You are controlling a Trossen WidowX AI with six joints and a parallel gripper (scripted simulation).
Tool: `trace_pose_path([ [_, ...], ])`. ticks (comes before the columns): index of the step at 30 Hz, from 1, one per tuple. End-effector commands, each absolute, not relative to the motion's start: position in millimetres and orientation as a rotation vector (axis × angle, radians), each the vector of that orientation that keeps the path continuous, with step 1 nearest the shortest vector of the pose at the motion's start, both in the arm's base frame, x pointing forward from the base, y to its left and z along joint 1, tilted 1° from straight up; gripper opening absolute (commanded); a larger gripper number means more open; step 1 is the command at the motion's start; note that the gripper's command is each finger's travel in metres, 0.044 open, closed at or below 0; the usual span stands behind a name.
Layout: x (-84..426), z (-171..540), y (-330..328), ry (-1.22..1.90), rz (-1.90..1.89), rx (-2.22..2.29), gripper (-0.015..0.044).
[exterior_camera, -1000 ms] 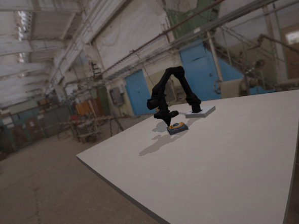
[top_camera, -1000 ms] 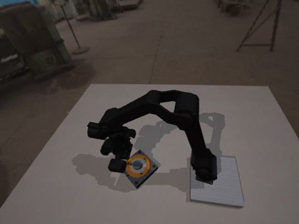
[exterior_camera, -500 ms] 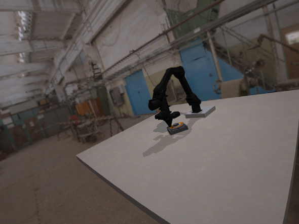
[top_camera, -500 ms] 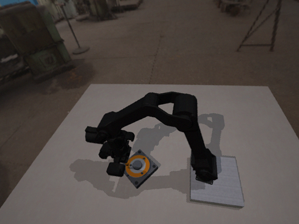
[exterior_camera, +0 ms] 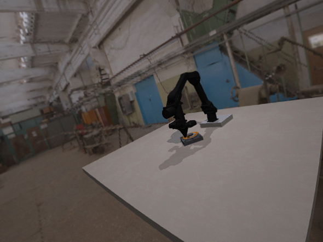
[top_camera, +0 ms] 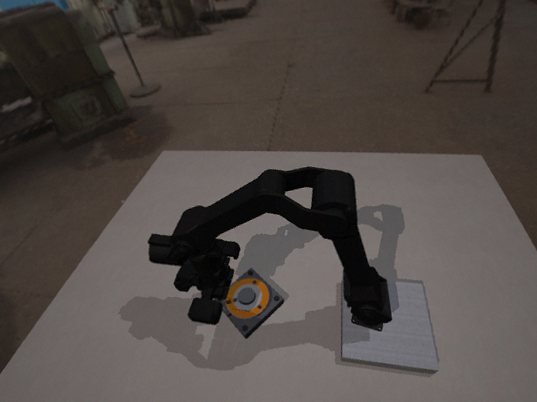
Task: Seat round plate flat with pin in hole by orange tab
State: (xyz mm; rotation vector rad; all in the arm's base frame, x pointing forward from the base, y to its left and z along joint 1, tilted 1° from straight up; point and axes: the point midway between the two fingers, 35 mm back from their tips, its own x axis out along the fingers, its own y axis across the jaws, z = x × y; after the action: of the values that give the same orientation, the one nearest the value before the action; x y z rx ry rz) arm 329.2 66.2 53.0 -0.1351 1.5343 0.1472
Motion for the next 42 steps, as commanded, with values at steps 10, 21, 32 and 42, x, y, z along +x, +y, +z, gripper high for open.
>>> trace_pose_path([
  [10, 319.1, 52.6, 80.6, 1.542, 0.155, -0.131, 0.0],
  [21, 312.2, 53.1, 87.4, 1.543, 0.156, -0.131, 0.0],
  [32, 311.5, 78.7, 88.5, 1.543, 0.156, -0.131, 0.0],
  [42, 308.2, 90.3, 86.6, 1.547, 0.153, -0.133, 0.0],
])
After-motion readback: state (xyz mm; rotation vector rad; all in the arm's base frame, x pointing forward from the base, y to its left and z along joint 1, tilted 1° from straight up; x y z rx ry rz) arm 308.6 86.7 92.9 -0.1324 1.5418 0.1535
